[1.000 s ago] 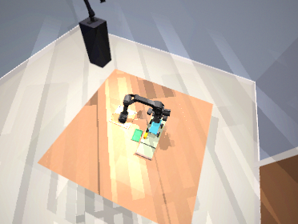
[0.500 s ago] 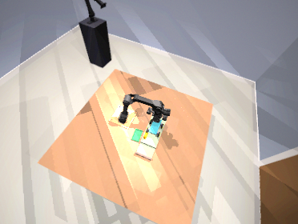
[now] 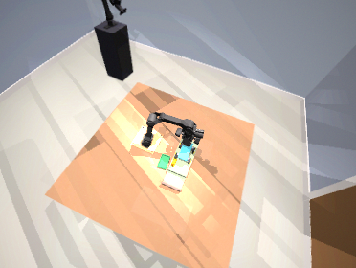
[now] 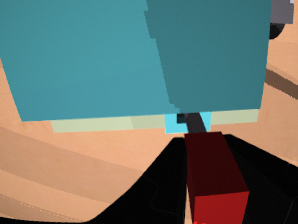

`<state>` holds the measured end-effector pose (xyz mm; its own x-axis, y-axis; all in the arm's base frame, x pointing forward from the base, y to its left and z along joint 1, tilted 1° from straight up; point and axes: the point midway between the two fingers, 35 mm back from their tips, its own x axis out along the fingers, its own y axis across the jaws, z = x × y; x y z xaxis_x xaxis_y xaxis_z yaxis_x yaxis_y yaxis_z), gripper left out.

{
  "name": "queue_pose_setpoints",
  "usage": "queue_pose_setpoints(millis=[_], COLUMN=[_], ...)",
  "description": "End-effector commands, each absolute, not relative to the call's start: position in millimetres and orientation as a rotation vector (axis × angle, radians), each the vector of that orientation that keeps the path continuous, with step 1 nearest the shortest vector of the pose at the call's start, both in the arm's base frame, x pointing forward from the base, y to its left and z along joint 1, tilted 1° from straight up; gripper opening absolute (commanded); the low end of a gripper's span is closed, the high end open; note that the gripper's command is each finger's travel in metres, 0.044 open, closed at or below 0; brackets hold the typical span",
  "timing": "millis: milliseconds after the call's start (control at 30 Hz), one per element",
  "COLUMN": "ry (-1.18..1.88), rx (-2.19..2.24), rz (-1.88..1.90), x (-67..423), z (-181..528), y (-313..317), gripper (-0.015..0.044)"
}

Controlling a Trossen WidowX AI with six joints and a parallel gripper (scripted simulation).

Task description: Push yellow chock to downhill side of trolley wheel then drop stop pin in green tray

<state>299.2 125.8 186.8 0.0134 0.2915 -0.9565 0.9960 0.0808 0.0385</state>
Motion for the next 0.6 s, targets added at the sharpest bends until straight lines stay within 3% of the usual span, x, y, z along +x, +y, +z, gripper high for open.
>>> queue_pose_setpoints(millis=[0,567], ry=[1.445,1.445], rx=[1.369,1.369], rz=[-0.962,-0.962], x=[299,299], z=[192,202], y=[126,124], gripper=[0.0000,0.0000])
